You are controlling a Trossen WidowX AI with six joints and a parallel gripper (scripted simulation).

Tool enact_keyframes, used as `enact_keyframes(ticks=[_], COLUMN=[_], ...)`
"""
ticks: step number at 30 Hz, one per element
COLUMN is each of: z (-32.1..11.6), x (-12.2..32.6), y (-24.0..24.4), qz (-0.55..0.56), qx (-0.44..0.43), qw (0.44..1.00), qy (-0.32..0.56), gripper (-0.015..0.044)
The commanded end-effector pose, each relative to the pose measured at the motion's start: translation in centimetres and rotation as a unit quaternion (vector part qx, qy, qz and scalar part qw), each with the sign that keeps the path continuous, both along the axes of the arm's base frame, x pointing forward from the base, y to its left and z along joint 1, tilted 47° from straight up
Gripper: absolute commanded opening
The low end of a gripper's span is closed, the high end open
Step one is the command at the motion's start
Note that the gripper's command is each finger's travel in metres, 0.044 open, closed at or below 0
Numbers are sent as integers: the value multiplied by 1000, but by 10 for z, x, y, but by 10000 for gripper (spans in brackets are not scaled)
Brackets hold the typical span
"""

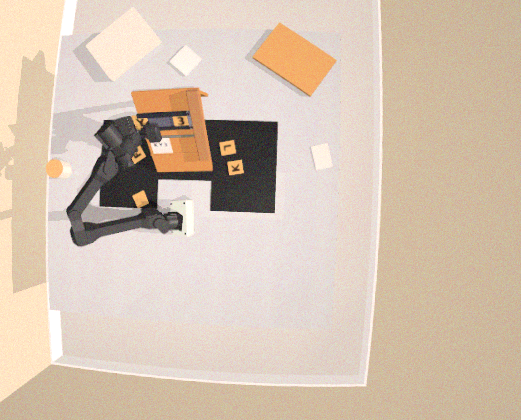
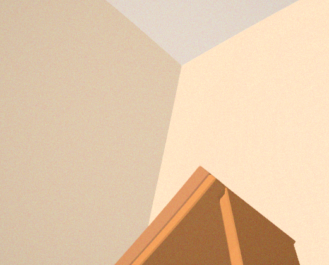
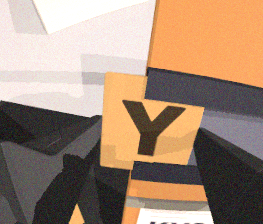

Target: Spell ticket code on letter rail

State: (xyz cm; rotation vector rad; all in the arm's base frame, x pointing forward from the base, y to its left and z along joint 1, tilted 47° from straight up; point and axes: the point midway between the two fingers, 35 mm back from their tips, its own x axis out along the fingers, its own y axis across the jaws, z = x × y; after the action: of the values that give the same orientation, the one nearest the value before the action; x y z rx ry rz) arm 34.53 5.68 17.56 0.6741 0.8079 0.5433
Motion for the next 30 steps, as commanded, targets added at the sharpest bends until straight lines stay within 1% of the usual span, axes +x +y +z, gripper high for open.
enact_keyframes(ticks=[1, 30], z=[-5, -11], x=[-1, 2], y=[-1, -9], qz=[2, 2], qx=[1, 1], qw=[1000, 1000], qy=[4, 4], gripper=[0, 0])
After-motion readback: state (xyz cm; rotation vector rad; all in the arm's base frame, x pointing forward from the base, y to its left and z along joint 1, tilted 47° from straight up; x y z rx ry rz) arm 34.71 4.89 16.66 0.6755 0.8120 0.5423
